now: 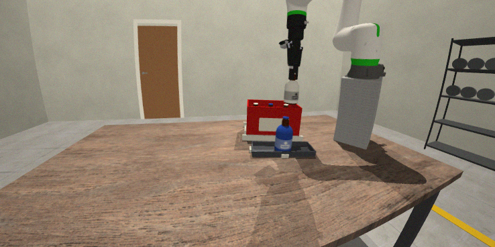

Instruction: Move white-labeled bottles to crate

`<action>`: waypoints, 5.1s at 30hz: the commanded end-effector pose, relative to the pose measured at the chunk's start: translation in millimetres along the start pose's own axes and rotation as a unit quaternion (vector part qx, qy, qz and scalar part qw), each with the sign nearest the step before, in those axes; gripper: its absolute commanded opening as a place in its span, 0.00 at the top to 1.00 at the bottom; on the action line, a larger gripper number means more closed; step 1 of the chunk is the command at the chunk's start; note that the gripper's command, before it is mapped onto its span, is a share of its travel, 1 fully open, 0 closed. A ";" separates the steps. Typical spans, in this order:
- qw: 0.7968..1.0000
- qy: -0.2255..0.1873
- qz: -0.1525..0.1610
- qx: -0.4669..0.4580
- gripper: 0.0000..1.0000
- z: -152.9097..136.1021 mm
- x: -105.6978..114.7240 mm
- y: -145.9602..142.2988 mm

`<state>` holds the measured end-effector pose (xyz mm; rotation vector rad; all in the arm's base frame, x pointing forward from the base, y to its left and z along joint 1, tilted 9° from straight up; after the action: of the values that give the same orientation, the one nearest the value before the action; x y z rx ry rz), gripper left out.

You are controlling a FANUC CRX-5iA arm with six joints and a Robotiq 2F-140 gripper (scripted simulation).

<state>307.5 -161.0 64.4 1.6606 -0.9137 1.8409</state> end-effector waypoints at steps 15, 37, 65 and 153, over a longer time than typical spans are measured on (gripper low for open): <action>1.000 0.001 0.000 0.000 0.90 0.6 0.3 -0.2; 1.000 0.001 0.000 0.000 0.90 0.6 -2.5 -0.2; 1.000 0.001 0.000 0.000 0.90 0.6 -16.4 -0.1; 1.000 0.001 0.000 0.000 0.90 0.9 -103.8 0.0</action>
<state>321.6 -153.7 -37.9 1.6604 -0.9135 1.8409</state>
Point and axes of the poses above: the point where the finger pads meet when closed, its own x axis back along the fingers, its own y axis across the jaws, z = x × y, the point moved 4 cm from there along x, back along the fingers, and after that the axes turned 12 degrees about x, right-handed, at the moved point
